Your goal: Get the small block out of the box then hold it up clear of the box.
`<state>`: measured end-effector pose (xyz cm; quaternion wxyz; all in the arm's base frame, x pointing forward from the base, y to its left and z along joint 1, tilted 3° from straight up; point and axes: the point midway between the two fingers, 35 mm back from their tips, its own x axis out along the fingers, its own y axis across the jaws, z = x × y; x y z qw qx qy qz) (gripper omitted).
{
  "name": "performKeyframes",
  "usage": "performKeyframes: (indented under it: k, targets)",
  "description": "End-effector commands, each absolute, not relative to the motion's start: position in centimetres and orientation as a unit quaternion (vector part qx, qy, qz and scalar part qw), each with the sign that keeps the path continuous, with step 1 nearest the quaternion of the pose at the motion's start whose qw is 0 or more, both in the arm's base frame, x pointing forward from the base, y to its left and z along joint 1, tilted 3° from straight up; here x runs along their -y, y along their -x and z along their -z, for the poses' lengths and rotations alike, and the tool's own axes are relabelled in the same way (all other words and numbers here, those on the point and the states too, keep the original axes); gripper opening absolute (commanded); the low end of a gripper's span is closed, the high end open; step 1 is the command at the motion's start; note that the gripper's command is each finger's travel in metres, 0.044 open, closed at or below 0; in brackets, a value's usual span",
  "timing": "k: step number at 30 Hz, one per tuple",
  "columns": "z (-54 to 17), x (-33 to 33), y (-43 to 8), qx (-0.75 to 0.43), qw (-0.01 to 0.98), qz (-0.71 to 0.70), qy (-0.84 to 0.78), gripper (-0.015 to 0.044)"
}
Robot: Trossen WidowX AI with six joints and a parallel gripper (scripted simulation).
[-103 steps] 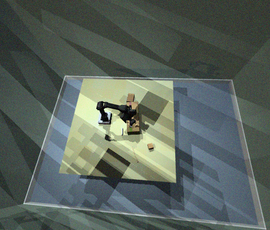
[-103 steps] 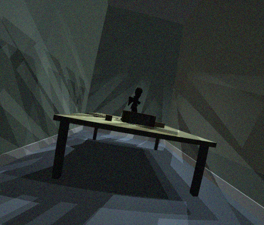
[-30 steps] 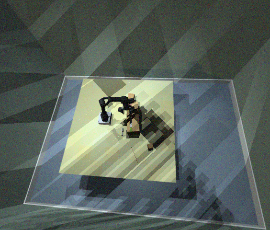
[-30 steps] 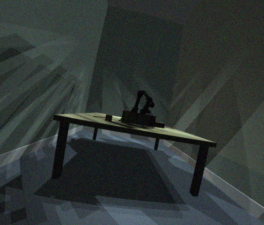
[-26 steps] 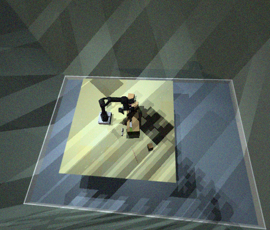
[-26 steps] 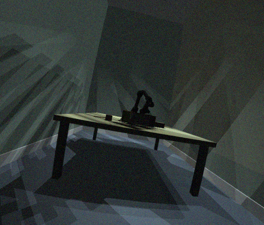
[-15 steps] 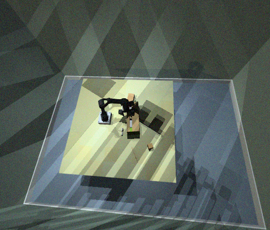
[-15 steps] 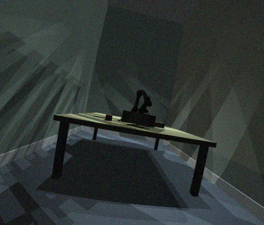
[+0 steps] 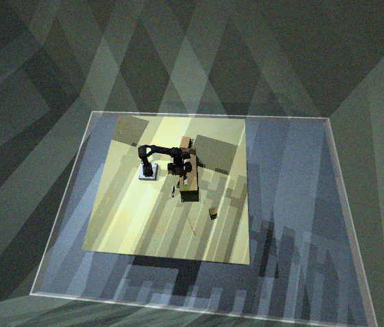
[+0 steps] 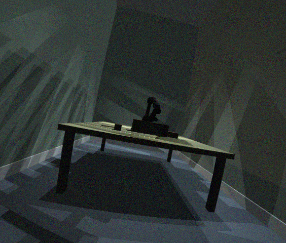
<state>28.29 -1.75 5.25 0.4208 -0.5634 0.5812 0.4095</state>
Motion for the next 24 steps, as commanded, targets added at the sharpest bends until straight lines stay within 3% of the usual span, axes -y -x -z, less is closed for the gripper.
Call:
performKeyframes:
  k: [1,24]
  targets:
    - [-4.9,2.9,-27.9,-0.585,0.416,-0.411,0.562,0.0400]
    - [-4.9,8.5,-27.7,-0.586,0.414,-0.409,0.563,0.0400]
